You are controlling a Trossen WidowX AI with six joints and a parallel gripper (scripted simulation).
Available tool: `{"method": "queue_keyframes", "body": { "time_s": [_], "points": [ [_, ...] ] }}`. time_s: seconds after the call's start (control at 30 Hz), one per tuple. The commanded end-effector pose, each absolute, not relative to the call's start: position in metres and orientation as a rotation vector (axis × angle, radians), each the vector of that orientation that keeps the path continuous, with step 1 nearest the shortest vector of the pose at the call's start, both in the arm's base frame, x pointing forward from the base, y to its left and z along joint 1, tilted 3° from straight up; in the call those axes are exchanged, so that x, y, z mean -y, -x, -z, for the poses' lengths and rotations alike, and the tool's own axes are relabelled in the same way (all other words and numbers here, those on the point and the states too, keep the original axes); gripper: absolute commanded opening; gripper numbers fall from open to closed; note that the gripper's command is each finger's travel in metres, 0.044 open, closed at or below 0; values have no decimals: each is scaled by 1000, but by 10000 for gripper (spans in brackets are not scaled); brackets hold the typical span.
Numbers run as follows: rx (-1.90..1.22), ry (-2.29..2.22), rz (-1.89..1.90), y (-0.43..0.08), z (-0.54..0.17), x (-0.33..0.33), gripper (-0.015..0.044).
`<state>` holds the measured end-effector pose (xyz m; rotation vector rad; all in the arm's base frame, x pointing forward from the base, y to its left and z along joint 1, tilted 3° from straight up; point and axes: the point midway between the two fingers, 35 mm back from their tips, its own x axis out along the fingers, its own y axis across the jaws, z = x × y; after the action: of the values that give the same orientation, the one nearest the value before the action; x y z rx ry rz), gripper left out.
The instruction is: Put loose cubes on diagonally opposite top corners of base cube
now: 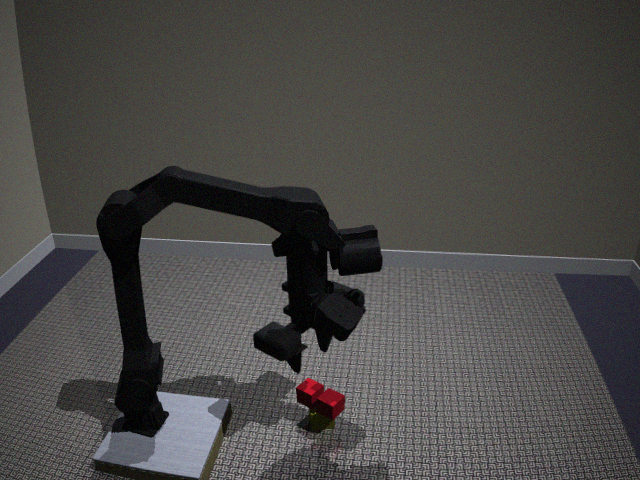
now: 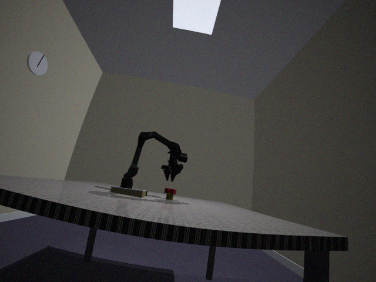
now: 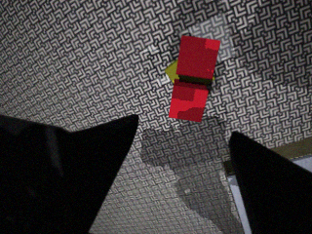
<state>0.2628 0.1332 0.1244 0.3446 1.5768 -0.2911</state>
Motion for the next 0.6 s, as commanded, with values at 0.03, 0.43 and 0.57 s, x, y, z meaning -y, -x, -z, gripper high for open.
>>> {"method": "queue_keyframes", "body": {
  "time_s": [0.03, 0.43, 0.57],
  "points": [
    [-1580, -343, 286, -246, -128, -180, 400],
    [-1584, -346, 283, -218, -132, -228, 400],
    [-1584, -346, 283, -218, -132, -228, 400]
  ]
}}
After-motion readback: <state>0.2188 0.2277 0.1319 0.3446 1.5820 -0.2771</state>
